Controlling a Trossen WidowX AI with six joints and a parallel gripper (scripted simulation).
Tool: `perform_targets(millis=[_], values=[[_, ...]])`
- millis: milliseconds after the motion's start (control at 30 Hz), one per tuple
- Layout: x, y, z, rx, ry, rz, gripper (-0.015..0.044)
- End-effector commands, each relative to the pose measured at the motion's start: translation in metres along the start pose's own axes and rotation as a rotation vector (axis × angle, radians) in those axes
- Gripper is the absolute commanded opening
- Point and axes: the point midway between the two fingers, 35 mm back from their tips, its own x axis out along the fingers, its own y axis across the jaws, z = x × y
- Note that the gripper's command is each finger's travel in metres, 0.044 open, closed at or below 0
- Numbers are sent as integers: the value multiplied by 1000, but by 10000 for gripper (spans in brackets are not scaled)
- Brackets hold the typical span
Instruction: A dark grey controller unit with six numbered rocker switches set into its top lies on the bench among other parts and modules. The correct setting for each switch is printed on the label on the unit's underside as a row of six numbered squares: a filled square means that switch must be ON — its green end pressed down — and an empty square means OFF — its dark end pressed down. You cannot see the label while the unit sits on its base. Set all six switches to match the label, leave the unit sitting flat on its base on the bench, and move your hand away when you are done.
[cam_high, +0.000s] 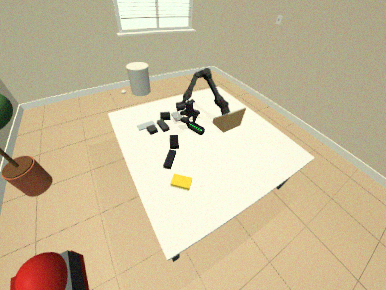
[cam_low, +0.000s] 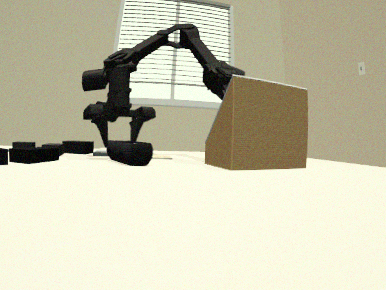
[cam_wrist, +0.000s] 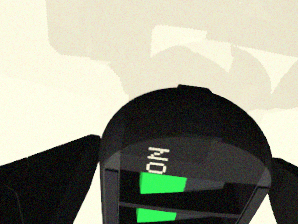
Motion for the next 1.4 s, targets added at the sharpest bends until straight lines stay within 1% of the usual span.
perform_targets(millis=[0, 1367], values=[[-4, 1, -3, -4, -2, 3, 336], [-29, 1, -25, -4, -83, 3, 336]])
